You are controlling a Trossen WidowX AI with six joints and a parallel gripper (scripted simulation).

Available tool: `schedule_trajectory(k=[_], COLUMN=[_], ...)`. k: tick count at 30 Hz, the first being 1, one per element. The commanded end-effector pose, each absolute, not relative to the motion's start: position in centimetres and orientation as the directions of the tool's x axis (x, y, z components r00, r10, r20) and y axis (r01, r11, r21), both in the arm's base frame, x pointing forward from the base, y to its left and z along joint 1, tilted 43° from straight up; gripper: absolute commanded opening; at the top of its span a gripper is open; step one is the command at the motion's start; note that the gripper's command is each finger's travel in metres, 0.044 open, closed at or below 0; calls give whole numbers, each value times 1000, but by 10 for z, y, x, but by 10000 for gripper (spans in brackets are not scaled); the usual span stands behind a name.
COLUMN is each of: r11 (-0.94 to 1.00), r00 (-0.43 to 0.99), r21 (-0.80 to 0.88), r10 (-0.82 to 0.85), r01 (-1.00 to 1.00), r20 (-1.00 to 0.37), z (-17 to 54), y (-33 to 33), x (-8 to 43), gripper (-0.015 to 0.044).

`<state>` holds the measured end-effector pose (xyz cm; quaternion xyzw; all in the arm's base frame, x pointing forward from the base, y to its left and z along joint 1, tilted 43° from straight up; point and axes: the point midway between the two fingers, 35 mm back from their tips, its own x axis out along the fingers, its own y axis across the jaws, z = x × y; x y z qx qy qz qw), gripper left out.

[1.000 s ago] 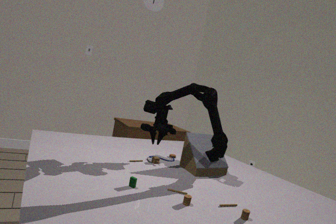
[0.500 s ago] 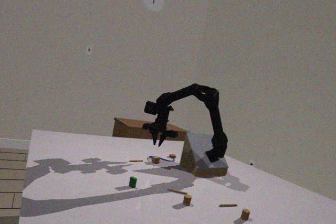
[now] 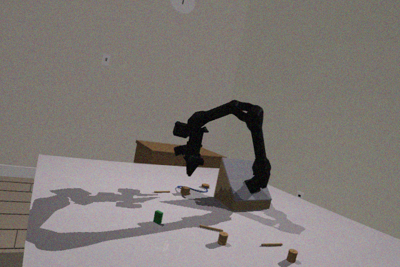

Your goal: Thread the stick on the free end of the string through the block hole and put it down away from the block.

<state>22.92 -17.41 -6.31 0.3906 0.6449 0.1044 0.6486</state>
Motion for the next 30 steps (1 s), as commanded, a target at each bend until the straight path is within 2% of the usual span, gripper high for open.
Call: schedule_trajectory(k=[1,8,30], r11=[176,-123,-134], r00=[156,154,154], r21=[346,97,87], r10=[648,651,651], r01=[922,988,987], r20=[-746,-743,-743], z=[-50,-46,-51], y=[-159,-153,-150], x=[230,230,231], gripper=[120,120,120])
